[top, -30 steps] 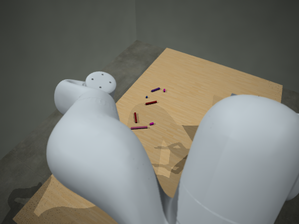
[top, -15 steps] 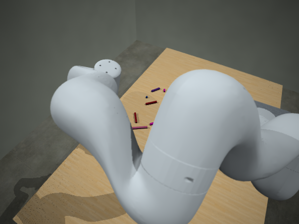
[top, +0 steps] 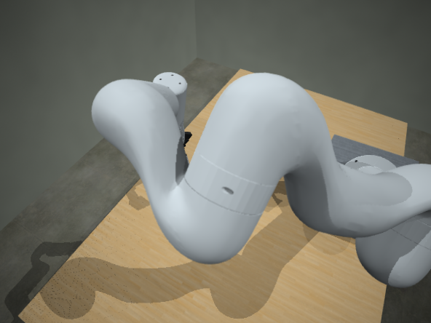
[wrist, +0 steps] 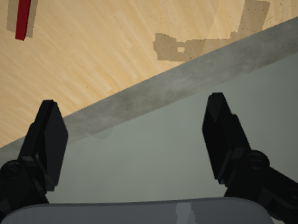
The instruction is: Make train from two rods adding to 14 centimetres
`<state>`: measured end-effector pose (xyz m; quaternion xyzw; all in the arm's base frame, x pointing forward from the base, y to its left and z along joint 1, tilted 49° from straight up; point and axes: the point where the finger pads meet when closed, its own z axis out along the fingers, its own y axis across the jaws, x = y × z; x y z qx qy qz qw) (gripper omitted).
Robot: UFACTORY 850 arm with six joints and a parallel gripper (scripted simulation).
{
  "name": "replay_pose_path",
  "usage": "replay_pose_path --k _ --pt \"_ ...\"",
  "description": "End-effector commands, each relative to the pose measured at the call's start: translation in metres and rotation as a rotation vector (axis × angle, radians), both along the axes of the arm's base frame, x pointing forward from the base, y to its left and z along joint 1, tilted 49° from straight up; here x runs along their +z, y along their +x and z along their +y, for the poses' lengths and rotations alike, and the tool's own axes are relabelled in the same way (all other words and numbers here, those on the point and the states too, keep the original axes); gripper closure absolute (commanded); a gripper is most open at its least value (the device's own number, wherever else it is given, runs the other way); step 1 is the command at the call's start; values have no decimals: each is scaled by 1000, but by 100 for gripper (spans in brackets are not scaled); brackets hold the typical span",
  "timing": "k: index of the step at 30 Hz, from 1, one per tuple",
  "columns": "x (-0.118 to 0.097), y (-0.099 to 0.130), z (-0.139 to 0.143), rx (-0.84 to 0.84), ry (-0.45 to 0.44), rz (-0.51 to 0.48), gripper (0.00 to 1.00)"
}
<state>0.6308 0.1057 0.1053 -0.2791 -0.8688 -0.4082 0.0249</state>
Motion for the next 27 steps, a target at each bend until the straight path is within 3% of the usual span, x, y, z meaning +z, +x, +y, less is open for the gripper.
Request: replay_pose_path --k 1,5,6,11,19,22,24,27 --pt "-34 -1 -17 -84 22 142 0" --pt "-46 -3 -23 -118 30 191 0" --pt "-65 -7 -32 -166 42 262 0" --pt "-85 -12 -41 -222 54 343 0" --pt "-141 -30 -66 -373 85 562 0" --pt "-141 -30 -66 -373 85 562 0" --pt "-167 -41 -76 -445 99 667 0" --pt "-182 -48 -82 -486 106 725 0"
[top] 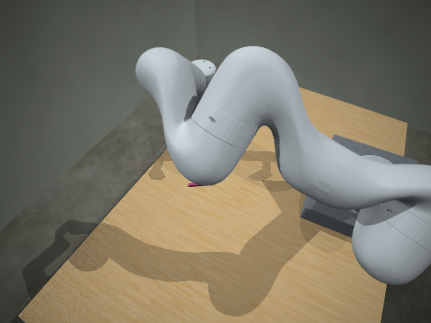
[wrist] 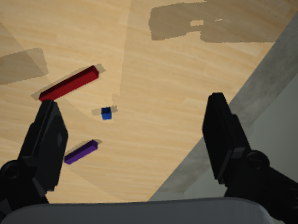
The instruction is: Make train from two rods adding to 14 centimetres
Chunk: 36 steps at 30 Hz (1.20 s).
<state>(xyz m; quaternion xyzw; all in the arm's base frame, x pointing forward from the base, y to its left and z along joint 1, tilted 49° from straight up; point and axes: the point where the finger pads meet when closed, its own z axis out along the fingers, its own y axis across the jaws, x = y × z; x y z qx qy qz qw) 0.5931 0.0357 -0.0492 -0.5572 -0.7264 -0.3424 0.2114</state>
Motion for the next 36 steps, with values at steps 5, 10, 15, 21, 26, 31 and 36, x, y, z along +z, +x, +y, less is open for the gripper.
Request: replay_pose_path --k 5,10,15,21,26,31,36 --pt "-58 -26 -23 -152 30 241 0" --pt "-75 -35 -28 -197 38 309 0" --pt "-76 -36 -28 -202 38 316 0" --pt "-76 -36 -28 -202 38 316 0" --pt "-76 -36 -28 -202 38 316 0" --pt "-76 -36 -28 -202 38 316 0" --pt "-76 -36 -28 -202 38 316 0"
